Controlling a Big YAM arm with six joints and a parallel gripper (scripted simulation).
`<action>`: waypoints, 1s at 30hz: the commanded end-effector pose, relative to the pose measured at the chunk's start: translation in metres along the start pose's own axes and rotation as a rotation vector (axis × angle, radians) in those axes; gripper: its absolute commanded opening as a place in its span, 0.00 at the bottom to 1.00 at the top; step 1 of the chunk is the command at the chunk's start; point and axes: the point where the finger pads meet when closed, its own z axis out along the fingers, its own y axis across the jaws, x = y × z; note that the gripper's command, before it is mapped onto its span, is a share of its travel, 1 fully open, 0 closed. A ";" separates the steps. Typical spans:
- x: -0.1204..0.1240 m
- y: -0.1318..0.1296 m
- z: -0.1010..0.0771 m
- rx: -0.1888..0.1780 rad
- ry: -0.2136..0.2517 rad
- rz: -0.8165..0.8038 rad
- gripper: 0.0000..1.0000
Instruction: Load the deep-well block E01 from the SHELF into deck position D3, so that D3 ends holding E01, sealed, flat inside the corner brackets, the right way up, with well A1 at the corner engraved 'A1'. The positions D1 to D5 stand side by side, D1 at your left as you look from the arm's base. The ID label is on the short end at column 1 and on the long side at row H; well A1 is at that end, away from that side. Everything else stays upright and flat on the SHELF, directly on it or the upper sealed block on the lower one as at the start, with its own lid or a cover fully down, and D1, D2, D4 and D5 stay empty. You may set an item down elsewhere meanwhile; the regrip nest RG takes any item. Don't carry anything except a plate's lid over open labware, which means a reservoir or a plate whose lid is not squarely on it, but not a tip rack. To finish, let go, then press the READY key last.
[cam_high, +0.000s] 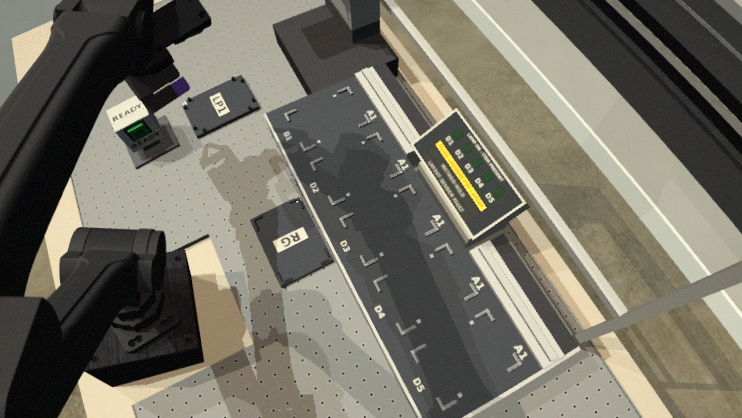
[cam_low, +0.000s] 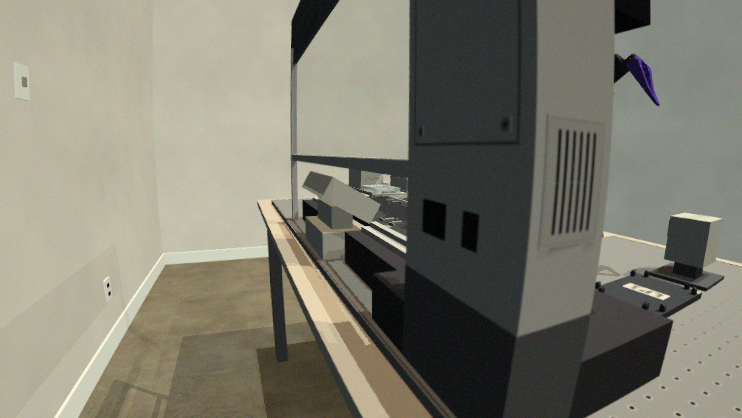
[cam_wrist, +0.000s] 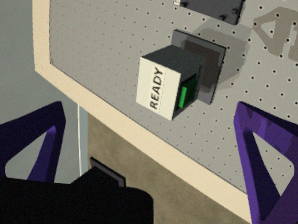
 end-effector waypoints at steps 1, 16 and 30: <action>-0.022 0.015 -0.032 -0.002 -0.044 0.032 1.00; -0.024 -0.033 -0.078 0.250 -0.047 0.107 1.00; -0.025 -0.078 -0.117 0.494 -0.043 0.175 1.00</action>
